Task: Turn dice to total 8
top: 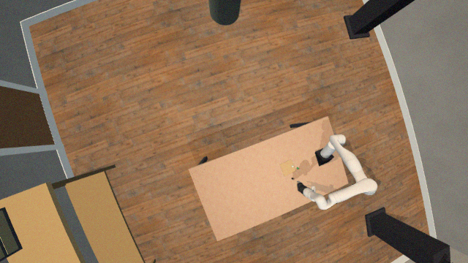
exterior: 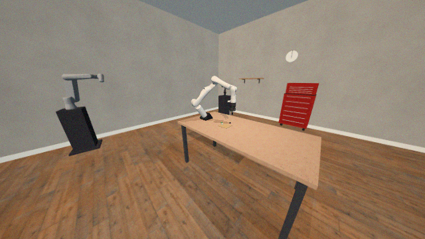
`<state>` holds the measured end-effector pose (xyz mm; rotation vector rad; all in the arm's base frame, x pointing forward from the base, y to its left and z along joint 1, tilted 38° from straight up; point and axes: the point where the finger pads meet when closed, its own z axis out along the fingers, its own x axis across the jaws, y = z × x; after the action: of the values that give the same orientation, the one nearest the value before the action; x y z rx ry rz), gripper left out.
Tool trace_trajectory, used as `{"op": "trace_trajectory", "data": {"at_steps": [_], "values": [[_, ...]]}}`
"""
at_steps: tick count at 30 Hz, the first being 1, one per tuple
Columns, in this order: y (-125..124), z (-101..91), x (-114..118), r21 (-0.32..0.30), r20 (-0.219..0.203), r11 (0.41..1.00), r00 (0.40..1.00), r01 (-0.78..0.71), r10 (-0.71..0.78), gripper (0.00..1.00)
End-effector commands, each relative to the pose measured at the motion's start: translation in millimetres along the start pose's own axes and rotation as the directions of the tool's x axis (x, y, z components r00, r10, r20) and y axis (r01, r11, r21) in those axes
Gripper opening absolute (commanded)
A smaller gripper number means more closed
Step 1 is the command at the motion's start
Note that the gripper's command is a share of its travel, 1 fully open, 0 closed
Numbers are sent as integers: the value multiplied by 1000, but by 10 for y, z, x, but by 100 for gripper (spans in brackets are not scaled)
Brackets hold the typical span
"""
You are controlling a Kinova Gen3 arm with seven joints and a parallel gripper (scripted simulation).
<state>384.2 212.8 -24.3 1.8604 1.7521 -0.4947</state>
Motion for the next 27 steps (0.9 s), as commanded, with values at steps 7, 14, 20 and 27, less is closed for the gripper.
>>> {"op": "trace_trajectory", "data": {"at_steps": [7, 14, 20, 27], "values": [[4, -12, -16, 7, 2, 1000, 1000, 11, -11, 100], [-33, 294, -28, 5, 0, 999, 999, -39, 39, 100], [-63, 486, -61, 7, 2, 998, 998, -66, 66, 64], [-63, 486, -61, 7, 2, 998, 998, -66, 66, 64]]}}
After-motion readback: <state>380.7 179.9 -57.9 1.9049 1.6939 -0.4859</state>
